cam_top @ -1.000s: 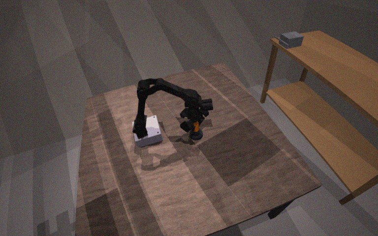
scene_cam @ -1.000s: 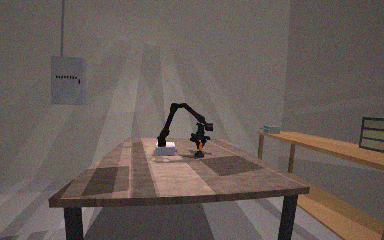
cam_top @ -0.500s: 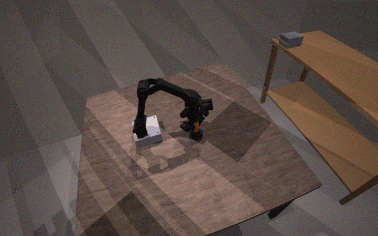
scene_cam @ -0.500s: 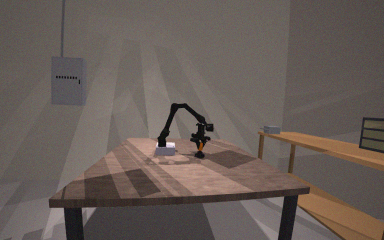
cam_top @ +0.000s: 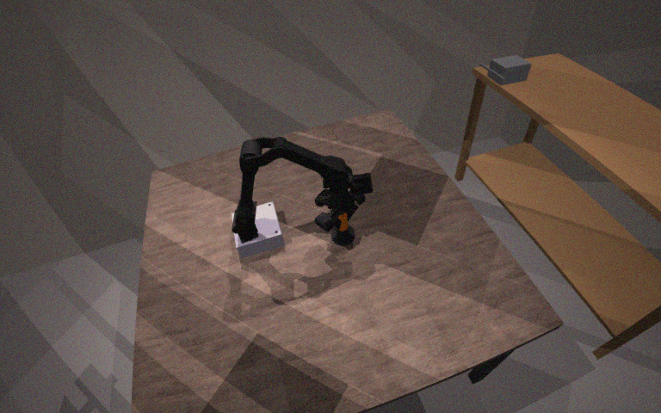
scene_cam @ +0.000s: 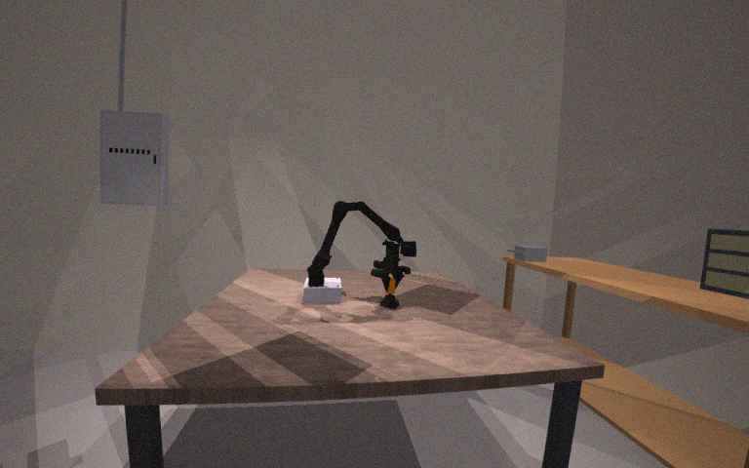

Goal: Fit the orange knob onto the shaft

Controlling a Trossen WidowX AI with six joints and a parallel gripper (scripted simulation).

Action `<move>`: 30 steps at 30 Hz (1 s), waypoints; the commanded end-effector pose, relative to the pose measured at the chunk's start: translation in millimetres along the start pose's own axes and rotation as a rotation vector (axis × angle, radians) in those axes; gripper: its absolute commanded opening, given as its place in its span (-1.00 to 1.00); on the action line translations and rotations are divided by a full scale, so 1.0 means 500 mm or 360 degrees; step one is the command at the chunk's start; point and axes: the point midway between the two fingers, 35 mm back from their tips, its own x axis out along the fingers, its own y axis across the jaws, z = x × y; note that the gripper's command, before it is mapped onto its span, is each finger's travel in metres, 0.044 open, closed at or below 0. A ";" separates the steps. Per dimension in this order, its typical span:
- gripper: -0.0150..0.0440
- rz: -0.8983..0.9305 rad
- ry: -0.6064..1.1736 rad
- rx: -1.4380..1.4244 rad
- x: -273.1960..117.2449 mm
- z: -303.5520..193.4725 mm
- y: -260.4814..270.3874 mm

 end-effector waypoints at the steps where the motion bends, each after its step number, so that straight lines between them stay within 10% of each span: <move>1: -0.49 0.0000 0.0001 -0.0011 0.000 0.000 0.000; 30: -0.49 0.0000 0.0001 0.0111 0.032 0.003 0.001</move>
